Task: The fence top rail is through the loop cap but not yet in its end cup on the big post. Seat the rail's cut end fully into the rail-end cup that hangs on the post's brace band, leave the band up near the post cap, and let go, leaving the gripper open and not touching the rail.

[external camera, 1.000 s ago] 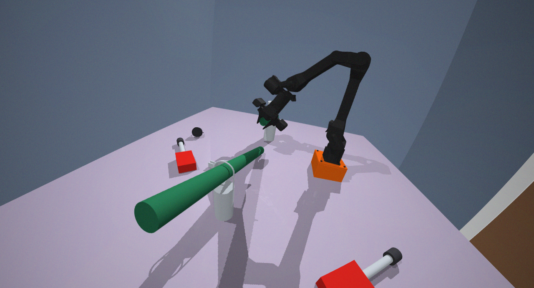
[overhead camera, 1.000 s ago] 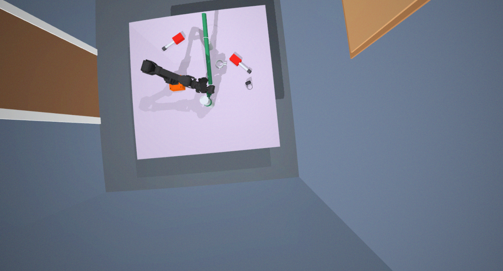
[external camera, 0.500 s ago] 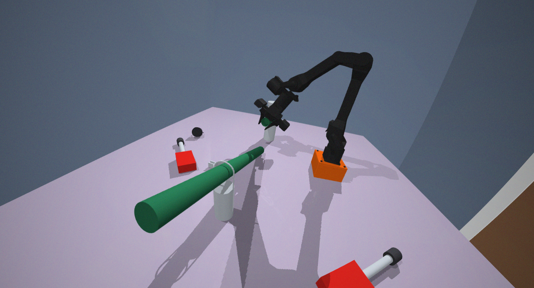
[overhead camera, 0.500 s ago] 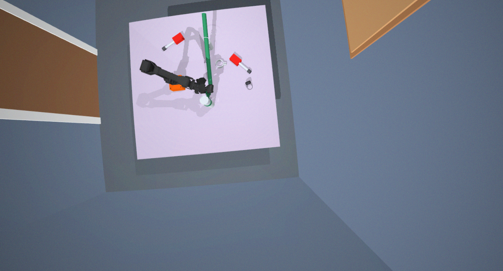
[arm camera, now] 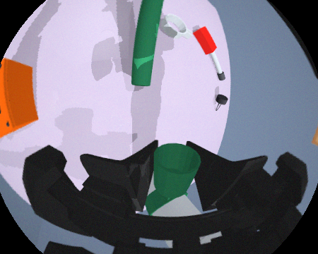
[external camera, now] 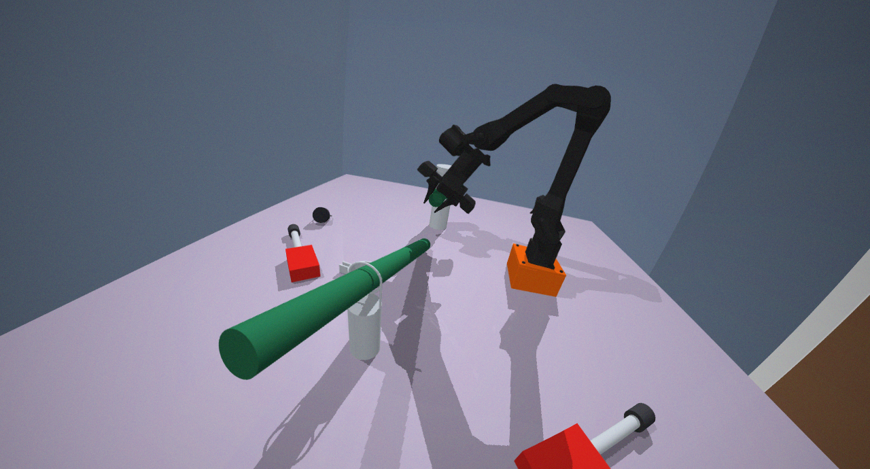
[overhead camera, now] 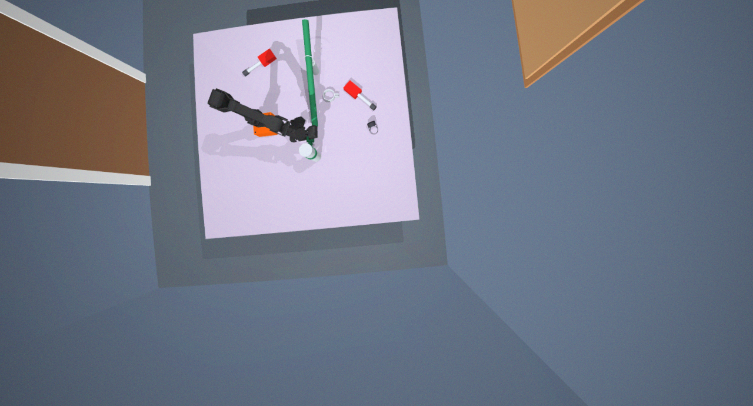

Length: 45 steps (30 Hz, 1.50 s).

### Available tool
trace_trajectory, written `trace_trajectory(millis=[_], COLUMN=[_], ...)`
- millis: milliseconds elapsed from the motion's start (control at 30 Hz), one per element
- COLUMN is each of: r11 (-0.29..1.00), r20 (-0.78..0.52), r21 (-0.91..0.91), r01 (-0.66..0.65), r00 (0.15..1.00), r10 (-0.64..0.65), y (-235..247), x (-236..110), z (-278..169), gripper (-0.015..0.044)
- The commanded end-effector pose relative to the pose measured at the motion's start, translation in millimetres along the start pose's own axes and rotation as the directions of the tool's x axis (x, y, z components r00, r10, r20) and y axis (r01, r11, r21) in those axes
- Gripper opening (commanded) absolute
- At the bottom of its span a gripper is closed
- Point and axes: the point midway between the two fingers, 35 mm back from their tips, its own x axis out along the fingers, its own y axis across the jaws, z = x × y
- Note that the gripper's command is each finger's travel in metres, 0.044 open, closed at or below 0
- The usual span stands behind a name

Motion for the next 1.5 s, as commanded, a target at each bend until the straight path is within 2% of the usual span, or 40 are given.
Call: trace_trajectory(millis=[0, 500, 833, 1067, 1267, 1400, 1467], r11=[1.000, 1.000, 1.000, 1.000, 1.000, 1.000, 0.996], r20=[0.012, 0.010, 0.010, 0.010, 0.010, 0.017, 0.023], r21=[-0.026, -0.019, -0.019, -0.018, -0.017, -0.012, 0.089], r01=[-0.001, 0.001, 0.001, -0.001, -0.001, -0.001, -0.005], r00=[1.000, 1.000, 1.000, 1.000, 1.000, 1.000, 1.000], r10=[0.001, -0.001, -0.001, 0.001, 0.001, 0.001, 0.003], y=[2, 2, 1, -8, -17, -17, -21], x=[-1, -1, -1, -16, -34, -33, -38], z=[0, 0, 0, 18, 38, 40, 49], gripper=[0.0000, 0.0000, 0.0263, 0.0440, 0.0440, 0.0440, 0.0440])
